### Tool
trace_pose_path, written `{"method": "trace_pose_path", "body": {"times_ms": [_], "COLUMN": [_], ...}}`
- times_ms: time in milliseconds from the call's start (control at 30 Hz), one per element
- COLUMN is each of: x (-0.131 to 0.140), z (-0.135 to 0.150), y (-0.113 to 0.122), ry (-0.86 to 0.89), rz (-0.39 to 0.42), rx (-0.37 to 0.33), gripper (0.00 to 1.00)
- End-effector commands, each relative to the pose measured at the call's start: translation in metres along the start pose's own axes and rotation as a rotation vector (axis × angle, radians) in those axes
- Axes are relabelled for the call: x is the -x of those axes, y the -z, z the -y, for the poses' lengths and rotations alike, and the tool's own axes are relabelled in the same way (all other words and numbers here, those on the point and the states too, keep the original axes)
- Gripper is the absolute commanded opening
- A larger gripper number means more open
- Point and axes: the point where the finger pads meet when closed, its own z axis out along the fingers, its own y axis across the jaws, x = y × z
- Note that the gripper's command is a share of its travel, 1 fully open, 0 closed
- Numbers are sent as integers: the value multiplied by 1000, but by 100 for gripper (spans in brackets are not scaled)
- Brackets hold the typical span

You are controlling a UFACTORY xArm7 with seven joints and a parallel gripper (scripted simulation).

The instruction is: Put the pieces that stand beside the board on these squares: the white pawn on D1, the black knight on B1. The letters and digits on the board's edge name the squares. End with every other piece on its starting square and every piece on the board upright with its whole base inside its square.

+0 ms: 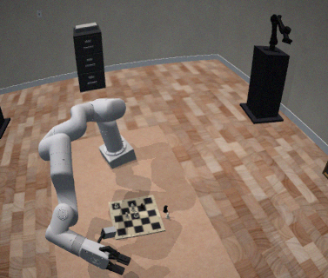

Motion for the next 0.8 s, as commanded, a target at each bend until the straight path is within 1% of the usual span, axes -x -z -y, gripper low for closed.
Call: {"method": "trace_pose_path", "body": {"times_ms": [0,200,233,633,667,767], "x": [0,0,-7,-7,-14,-14], "z": [-4,-4,-1,-1,2,2], "y": [1,1,9,9,18,18], "ry": [-8,-8,-72,-72,-136,-136], "rz": [-13,-13,-62,-62,-112,-112], "rx": [10,10,35,35,56,56], "gripper": [100,100,100,100,100,100]}}
